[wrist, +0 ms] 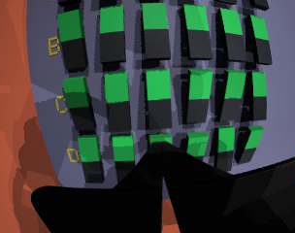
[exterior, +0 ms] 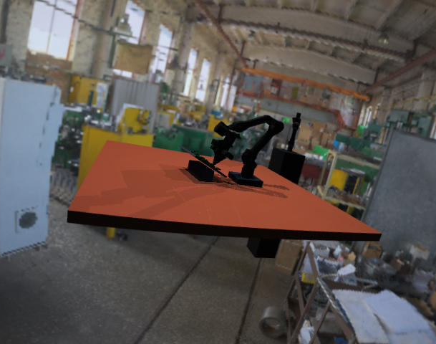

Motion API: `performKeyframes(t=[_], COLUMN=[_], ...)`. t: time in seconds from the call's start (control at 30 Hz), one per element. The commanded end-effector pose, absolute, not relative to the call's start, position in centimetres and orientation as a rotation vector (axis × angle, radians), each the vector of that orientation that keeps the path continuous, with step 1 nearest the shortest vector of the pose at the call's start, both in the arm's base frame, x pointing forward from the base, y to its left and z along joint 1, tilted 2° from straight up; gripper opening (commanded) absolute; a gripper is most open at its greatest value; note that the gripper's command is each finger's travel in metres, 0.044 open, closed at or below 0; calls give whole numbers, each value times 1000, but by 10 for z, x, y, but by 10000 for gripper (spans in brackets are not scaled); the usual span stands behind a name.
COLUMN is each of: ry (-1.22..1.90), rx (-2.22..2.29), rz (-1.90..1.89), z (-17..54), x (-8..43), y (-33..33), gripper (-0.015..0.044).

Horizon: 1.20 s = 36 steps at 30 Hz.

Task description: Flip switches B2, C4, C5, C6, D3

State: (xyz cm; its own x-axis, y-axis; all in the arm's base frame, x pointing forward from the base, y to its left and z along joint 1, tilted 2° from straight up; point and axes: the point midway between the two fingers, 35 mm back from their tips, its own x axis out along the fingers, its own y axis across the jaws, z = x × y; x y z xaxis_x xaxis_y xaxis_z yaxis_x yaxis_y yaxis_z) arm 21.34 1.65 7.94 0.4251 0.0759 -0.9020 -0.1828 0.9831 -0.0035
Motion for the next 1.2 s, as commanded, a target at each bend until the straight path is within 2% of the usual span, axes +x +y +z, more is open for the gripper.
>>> performKeyframes(t=[0.0,0.4,0.6,0.73,0.97,1.17], ry=[1120,1120,1097,1096,1093,1093], rx=[-105,-105,-103,-103,-104,-104], rz=[156,156,157,157,157,157], z=[79,77,132,135,163,164], x=[214,215,186,185,227,228], y=[16,16,11,11,7,7], gripper=[0,0,0,0,0,0])
